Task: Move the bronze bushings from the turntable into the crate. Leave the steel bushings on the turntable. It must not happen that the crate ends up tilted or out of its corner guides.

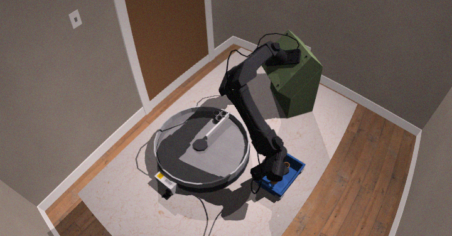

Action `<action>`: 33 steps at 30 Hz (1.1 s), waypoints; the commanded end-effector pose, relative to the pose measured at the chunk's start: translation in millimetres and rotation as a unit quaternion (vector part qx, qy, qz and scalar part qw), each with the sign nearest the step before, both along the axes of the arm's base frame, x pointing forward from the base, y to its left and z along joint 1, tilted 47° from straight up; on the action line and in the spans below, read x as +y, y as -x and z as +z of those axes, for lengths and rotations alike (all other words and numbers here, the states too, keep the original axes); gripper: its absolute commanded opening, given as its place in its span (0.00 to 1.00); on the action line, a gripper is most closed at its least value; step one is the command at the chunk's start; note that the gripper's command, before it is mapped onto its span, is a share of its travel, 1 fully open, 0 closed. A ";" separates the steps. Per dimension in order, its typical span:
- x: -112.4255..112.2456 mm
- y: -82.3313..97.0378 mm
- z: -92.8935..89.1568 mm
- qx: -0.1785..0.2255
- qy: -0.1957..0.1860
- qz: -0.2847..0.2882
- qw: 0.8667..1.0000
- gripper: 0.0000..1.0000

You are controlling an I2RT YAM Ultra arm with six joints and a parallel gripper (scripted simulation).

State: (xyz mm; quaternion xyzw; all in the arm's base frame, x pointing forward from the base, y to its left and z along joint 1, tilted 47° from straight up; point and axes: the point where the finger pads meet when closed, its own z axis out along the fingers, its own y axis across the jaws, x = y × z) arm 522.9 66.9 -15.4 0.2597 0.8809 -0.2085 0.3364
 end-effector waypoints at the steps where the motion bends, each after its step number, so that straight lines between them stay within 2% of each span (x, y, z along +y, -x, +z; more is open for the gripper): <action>1: 17.3 -16.0 14.4 -0.027 -0.013 0.019 0.999 0.00; 8: 14.6 -17.5 4.7 -0.022 -0.008 0.020 1.000 0.00; 11: 13.7 -20.8 12.6 -0.030 -0.012 0.019 0.999 0.00; 16: 13.3 -20.1 7.1 -0.026 -0.009 0.019 0.999 0.00; 33: 12.9 -19.1 6.5 -0.024 -0.009 0.019 0.999 0.00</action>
